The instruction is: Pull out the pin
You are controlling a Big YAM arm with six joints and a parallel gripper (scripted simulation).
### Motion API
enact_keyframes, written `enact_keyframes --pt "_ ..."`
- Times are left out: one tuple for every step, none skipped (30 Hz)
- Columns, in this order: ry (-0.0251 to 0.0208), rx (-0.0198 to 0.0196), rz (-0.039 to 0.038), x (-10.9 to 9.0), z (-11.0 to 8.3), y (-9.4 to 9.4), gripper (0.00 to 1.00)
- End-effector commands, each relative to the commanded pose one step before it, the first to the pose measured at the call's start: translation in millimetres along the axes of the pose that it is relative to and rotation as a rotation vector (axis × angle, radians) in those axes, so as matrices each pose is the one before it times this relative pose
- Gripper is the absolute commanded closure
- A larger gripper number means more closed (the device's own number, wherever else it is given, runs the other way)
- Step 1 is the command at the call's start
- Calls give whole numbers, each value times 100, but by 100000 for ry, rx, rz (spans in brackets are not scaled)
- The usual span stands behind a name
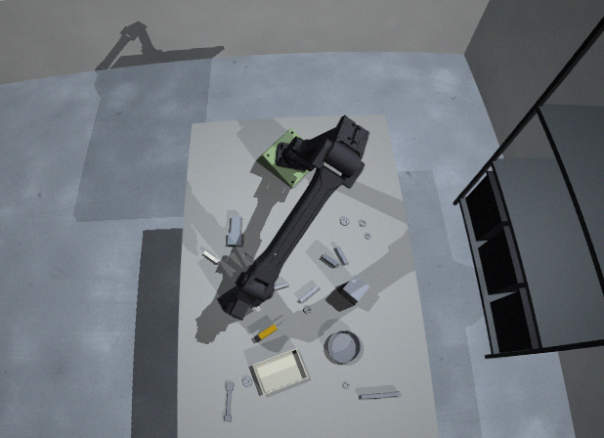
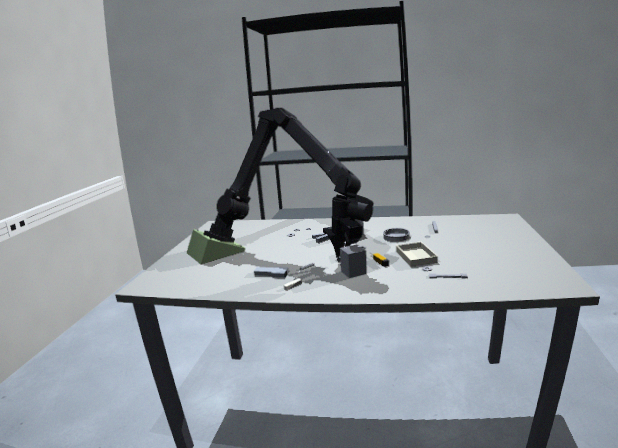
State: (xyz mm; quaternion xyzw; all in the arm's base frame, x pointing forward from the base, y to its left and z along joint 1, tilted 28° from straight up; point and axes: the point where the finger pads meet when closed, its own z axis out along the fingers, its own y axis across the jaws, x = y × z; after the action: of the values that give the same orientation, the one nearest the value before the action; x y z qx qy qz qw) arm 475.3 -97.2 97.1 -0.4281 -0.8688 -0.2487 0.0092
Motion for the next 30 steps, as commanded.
enact_keyframes --pt "-1782 -981 -3337 -856 -1214 1701 100" --pt "-7 2 -9 0 -9 6 100" --pt "-1 0 -2 0 -2 1 100" --pt "0 0 0 0 0 0 100" --pt "0 0 0 0 0 0 100" --pt "0 0 0 0 0 0 100" --pt "14 1 -6 0 -1 1 100" --pt "78 5 -35 1 -8 5 100" --pt "159 9 -72 3 -17 10 100" --pt "223 13 -101 4 -24 15 100" --pt "0 0 0 0 0 0 100" --pt "0 0 0 0 0 0 100" --pt "247 13 -111 4 -27 16 100" --pt "223 11 -100 4 -25 15 100" --pt "159 8 -71 3 -18 10 100" --pt "77 4 -35 1 -9 5 100" --pt "14 1 -6 0 -2 1 100" --pt "0 0 0 0 0 0 100" --pt "0 0 0 0 0 0 100" --pt "0 0 0 0 0 0 100" --pt "11 -1 2 0 -2 1 100" --pt "60 -3 13 2 -9 4 100" --pt "123 -6 26 5 -18 9 100" --pt "172 -9 36 7 -26 12 100" --pt "191 -11 40 8 -29 13 100" --pt "172 -10 37 7 -26 12 100" --pt "123 -7 26 5 -19 9 100" --pt "0 0 0 0 0 0 100" --pt "0 0 0 0 0 0 100" --pt "60 -4 13 3 -9 4 100"
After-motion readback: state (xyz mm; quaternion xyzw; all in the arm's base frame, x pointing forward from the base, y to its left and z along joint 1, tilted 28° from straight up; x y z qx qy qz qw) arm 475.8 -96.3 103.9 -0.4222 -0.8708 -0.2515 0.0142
